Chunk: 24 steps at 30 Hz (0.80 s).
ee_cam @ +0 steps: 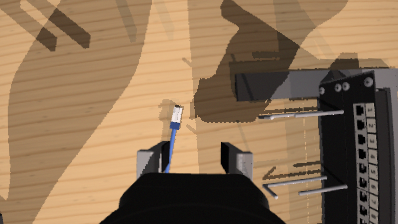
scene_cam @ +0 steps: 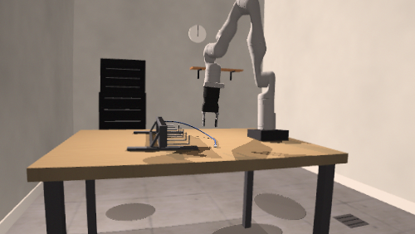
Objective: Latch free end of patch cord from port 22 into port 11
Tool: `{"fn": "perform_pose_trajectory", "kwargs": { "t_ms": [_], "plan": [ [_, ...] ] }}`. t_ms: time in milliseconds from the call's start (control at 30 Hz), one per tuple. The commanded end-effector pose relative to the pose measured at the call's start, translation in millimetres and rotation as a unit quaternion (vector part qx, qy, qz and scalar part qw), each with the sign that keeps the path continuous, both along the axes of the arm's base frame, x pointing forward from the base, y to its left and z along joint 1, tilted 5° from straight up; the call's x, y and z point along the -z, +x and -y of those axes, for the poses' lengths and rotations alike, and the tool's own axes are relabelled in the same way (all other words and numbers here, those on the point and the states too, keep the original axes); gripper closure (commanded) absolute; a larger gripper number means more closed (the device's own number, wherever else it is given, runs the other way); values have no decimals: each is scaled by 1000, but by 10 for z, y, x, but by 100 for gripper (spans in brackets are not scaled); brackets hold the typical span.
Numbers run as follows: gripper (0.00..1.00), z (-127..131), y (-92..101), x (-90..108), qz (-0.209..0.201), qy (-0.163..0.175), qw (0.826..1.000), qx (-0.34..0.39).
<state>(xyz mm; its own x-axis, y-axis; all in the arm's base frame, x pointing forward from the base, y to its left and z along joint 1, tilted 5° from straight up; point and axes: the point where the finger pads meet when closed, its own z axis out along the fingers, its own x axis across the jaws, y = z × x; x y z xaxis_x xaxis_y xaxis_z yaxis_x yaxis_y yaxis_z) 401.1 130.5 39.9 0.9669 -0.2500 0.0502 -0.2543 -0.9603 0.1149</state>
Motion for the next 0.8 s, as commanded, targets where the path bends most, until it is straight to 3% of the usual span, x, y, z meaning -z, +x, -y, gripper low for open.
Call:
{"fn": "perform_pose_trajectory", "kwargs": {
  "t_ms": [0, 267, 600, 633, 767],
  "plan": [
    [0, -53, -73, 38, -5, 3, 1000, 11],
    [0, -194, -191, 102, -11, 19, 997, 71],
    [0, -212, -208, 110, -11, 21, 997, 80],
    [100, -212, -208, 110, -11, 21, 997, 80],
    [100, -213, -208, 110, -11, 21, 997, 80]
  ]
}}
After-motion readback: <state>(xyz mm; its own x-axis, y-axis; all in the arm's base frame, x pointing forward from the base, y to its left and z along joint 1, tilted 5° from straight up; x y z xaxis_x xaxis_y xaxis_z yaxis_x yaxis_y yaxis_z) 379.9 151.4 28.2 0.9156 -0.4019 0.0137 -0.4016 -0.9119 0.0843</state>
